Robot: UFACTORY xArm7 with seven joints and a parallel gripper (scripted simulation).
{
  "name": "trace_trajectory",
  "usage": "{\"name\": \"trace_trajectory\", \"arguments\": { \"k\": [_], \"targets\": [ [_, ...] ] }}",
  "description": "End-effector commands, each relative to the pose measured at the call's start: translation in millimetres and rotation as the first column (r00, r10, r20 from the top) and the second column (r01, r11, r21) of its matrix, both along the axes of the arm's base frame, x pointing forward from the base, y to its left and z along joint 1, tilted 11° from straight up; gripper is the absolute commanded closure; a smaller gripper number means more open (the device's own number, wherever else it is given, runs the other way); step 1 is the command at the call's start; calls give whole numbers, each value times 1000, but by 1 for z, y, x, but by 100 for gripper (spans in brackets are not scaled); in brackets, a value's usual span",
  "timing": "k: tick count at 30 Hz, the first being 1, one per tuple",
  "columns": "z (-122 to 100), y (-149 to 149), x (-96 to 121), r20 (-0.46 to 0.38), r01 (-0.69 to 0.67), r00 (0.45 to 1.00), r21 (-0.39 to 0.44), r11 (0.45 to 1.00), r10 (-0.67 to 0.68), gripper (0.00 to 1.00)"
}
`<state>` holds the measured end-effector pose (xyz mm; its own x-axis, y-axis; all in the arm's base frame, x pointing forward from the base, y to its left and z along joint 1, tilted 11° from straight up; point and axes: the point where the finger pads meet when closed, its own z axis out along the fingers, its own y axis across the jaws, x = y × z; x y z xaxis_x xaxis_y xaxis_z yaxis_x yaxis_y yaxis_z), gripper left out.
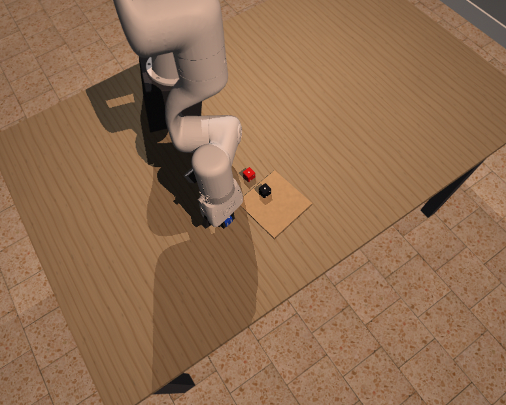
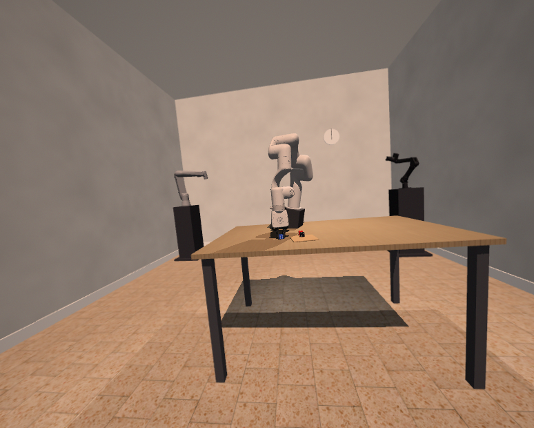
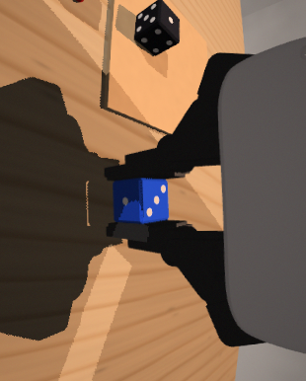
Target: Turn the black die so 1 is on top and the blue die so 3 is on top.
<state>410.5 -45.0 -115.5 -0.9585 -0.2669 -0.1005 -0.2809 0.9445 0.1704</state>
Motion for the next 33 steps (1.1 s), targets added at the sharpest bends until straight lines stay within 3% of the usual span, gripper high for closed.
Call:
{"name": "trace_trajectory", "arguments": {
  "k": [1, 26, 33],
  "targets": [
    [1, -1, 1, 3, 1, 1000, -1, 1000, -1, 79],
    [1, -1, 1, 3, 1, 1000, -1, 1000, -1, 79],
    [27, -6, 0, 3, 1, 1000, -1, 1000, -1, 79]
  ]
}}
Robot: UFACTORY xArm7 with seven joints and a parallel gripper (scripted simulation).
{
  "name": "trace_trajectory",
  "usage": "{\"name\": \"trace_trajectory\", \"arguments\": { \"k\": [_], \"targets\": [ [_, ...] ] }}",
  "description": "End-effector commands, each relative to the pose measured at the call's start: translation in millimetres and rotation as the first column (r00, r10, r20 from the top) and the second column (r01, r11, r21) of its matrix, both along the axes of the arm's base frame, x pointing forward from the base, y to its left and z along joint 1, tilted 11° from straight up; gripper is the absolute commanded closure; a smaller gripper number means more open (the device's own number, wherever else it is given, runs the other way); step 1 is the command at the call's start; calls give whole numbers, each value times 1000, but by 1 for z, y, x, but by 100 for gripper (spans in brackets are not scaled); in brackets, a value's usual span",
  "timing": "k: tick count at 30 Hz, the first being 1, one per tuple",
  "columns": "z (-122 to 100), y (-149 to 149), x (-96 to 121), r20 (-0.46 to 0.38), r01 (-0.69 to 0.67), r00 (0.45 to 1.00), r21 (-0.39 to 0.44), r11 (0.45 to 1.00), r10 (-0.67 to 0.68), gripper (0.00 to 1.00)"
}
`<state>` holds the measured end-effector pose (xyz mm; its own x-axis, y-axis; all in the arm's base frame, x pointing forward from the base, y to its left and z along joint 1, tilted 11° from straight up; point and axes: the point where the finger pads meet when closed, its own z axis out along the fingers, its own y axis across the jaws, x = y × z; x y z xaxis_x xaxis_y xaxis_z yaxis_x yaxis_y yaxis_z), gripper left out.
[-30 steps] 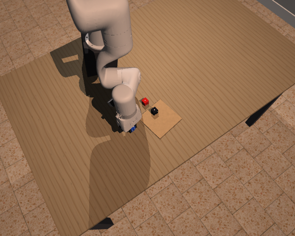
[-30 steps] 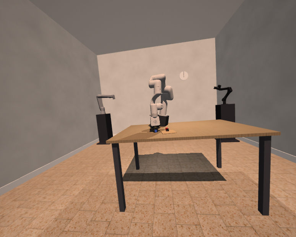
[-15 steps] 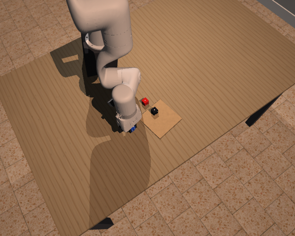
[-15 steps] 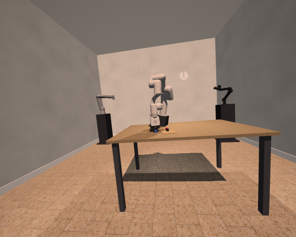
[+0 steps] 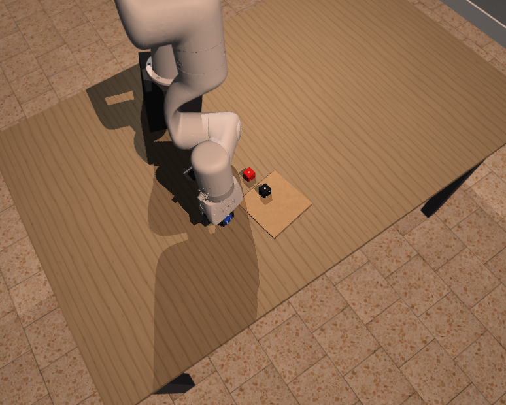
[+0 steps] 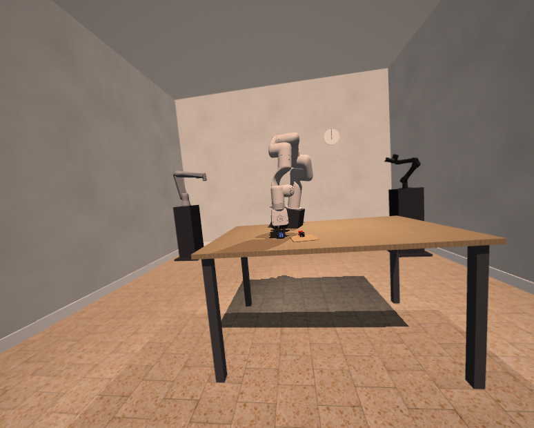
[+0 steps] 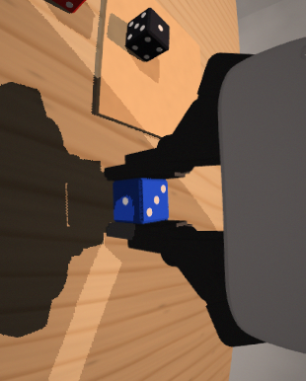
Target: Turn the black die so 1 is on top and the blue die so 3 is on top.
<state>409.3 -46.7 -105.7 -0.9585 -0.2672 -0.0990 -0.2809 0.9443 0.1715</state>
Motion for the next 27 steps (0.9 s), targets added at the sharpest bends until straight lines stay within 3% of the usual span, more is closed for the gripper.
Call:
{"name": "trace_trajectory", "arguments": {
  "k": [1, 4, 6, 13, 27],
  "targets": [
    [24, -5, 1, 5, 1, 1000, -2, 1000, -1, 79],
    [46, -10, 0, 5, 1, 1000, -2, 1000, -1, 79],
    [46, -10, 0, 5, 1, 1000, -2, 1000, -1, 79],
    [85, -17, -2, 5, 1, 1000, -2, 1000, -1, 79],
    [90, -15, 0, 4, 5, 1000, -2, 1000, -5, 79]
  ]
}}
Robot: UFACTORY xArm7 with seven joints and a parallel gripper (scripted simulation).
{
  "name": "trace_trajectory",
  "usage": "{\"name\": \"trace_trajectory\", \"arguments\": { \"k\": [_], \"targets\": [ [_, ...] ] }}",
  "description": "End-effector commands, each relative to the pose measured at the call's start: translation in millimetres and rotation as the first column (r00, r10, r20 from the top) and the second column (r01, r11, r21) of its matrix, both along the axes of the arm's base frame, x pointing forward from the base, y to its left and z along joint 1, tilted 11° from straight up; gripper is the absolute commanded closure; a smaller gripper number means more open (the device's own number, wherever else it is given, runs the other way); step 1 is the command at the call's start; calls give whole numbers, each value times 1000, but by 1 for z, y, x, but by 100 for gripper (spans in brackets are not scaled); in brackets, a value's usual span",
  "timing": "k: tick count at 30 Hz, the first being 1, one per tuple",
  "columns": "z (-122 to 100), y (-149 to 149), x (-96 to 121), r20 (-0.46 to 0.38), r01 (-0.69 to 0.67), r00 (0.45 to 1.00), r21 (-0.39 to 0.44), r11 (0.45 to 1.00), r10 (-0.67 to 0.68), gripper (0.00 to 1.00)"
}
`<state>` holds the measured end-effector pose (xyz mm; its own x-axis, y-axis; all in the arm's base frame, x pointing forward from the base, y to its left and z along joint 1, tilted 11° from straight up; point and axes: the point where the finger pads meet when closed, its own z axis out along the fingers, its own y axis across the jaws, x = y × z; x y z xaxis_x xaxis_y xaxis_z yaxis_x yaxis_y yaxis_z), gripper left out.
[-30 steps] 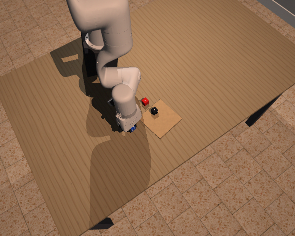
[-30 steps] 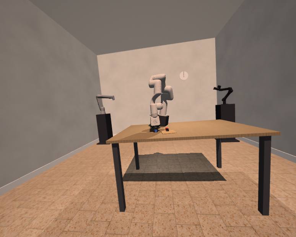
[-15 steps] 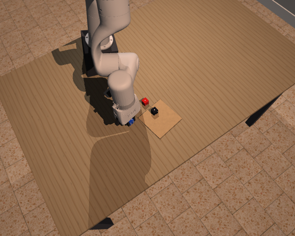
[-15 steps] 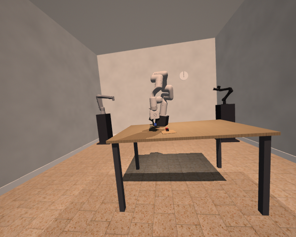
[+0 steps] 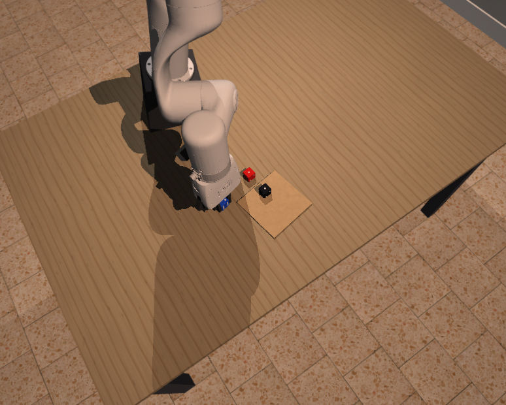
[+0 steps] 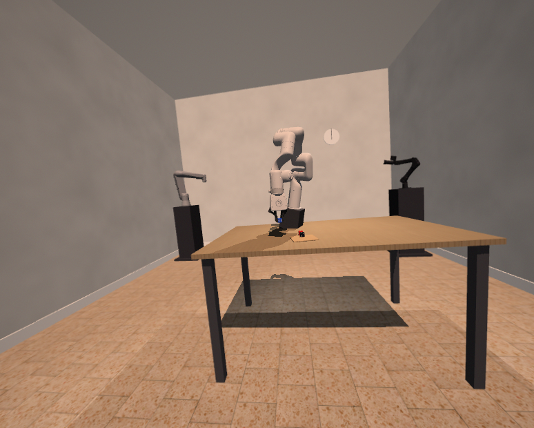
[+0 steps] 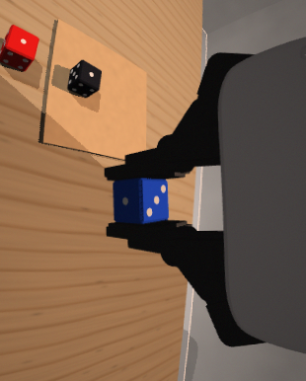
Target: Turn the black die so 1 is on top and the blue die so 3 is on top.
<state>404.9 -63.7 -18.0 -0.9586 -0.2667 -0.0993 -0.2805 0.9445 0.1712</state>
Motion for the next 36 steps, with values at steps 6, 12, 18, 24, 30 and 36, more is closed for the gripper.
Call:
{"name": "trace_trajectory", "arguments": {
  "k": [6, 12, 18, 24, 30, 36],
  "targets": [
    [20, 73, 42, -10, 71, 997, 1, 997, -71, 79],
    [33, 122, 59, -18, 114, 993, 3, 993, -114, 79],
    [36, 135, 62, -20, 125, 992, 3, 992, -125, 79],
    [36, 135, 62, -20, 125, 992, 3, 992, -125, 79],
    [35, 135, 62, -20, 125, 992, 3, 992, -125, 79],
    [25, 137, 63, -20, 125, 992, 3, 992, -125, 79]
  ]
}}
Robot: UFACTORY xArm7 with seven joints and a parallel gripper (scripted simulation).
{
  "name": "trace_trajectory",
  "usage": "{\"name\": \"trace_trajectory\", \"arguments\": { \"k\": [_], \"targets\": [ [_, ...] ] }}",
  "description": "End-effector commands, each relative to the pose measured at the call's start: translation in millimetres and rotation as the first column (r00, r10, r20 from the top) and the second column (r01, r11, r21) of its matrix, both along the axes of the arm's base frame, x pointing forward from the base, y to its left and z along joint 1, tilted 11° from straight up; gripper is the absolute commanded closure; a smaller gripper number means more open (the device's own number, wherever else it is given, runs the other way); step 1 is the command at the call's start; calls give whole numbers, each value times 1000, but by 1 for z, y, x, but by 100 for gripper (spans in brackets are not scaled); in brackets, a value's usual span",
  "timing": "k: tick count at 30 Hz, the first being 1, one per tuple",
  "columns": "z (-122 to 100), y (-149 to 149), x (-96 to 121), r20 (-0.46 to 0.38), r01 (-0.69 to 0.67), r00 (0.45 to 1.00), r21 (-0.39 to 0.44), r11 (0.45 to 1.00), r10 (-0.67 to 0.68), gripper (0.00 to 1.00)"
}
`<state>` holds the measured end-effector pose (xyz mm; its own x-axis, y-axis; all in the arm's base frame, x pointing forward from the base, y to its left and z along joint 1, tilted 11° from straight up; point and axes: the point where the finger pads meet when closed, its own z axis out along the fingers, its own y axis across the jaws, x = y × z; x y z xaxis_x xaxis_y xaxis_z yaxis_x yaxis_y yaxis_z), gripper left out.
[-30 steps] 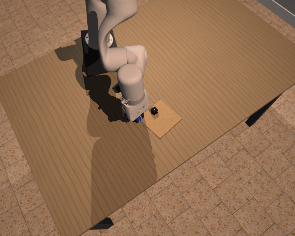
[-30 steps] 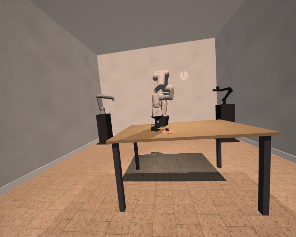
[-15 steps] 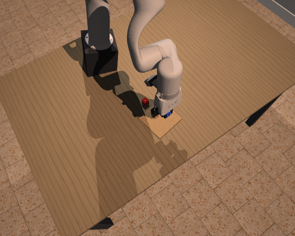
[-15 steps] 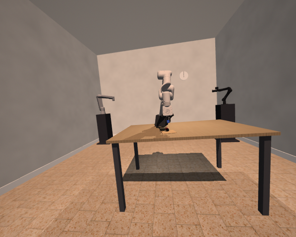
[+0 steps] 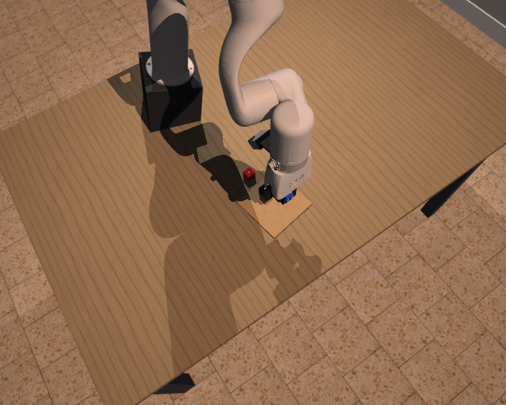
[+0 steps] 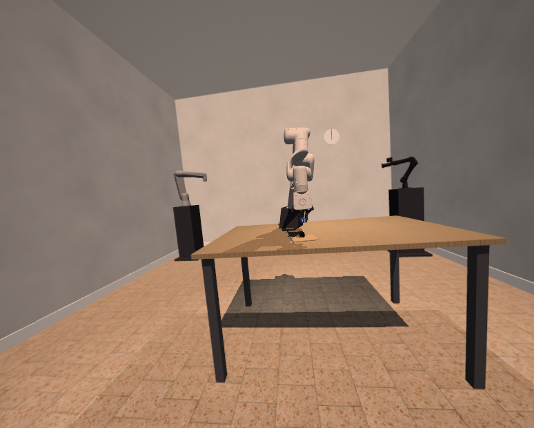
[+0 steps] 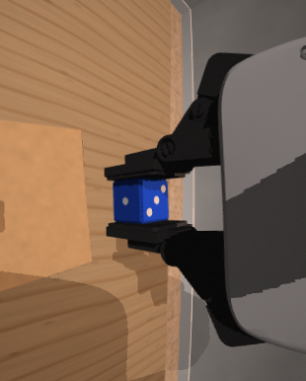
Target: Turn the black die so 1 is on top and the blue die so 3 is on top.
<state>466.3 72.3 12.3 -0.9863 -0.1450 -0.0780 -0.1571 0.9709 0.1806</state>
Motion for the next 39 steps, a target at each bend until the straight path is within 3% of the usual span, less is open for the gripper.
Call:
{"name": "trace_trajectory", "arguments": {
  "k": [1, 21, 39],
  "targets": [
    [-8, 2, 2, 3, 0, 1000, 0, 1000, 0, 79],
    [-82, 16, 6, 3, 0, 1000, 0, 1000, 0, 79],
    [-89, 17, 6, 3, 0, 1000, 0, 1000, 0, 79]
  ]
}}
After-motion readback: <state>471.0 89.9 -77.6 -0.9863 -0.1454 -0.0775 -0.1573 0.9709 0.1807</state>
